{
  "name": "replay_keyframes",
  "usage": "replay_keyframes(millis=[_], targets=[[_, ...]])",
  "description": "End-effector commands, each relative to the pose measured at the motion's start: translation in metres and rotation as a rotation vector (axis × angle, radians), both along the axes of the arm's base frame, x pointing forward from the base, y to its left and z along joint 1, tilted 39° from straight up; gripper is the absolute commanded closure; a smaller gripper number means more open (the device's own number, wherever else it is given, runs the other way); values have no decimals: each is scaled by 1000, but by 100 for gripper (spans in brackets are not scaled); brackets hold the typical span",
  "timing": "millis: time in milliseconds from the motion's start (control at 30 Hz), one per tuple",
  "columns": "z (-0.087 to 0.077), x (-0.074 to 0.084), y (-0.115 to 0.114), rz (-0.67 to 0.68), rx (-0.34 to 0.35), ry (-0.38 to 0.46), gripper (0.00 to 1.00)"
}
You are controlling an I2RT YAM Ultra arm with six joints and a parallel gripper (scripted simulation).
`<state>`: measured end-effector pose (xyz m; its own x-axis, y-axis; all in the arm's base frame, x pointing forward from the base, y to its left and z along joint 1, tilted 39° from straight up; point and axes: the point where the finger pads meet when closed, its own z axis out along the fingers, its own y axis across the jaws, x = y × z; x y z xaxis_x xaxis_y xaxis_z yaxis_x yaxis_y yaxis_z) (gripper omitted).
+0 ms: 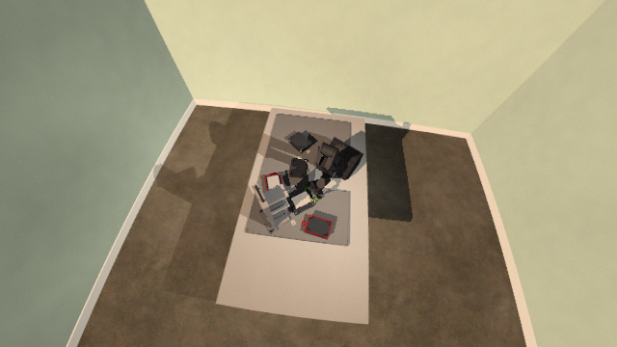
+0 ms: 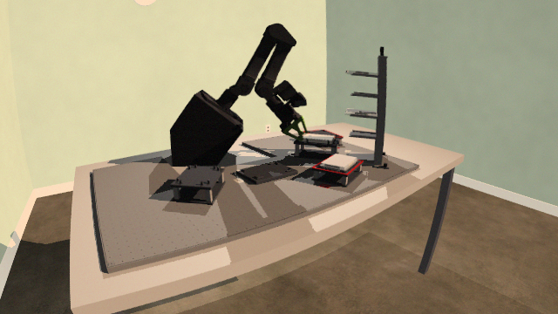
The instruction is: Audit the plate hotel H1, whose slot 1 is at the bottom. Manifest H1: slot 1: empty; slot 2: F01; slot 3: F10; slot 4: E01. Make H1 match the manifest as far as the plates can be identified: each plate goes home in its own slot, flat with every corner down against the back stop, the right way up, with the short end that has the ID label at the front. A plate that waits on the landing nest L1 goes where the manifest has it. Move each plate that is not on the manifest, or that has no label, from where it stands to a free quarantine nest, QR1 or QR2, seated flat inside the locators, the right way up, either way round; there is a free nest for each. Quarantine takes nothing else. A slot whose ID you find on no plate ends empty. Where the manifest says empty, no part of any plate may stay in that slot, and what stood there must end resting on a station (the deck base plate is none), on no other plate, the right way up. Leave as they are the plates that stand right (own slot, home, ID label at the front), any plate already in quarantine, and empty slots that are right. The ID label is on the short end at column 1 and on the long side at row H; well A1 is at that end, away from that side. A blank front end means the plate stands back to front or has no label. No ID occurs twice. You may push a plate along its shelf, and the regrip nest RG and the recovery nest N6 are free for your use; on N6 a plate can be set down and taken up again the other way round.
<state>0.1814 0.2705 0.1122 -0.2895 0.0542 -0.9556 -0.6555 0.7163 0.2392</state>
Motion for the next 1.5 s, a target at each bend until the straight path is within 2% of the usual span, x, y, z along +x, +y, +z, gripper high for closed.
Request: replay_keyframes(millis=[0, 167, 600, 633, 1467], targets=[[-4, -2, -4, -6, 9, -1, 0], [-1, 1, 3, -8, 28, -11, 0], [1, 2, 2, -7, 31, -12, 0], [1, 2, 2, -7, 31, -12, 14], [4, 4, 7, -12, 40, -14, 14]])
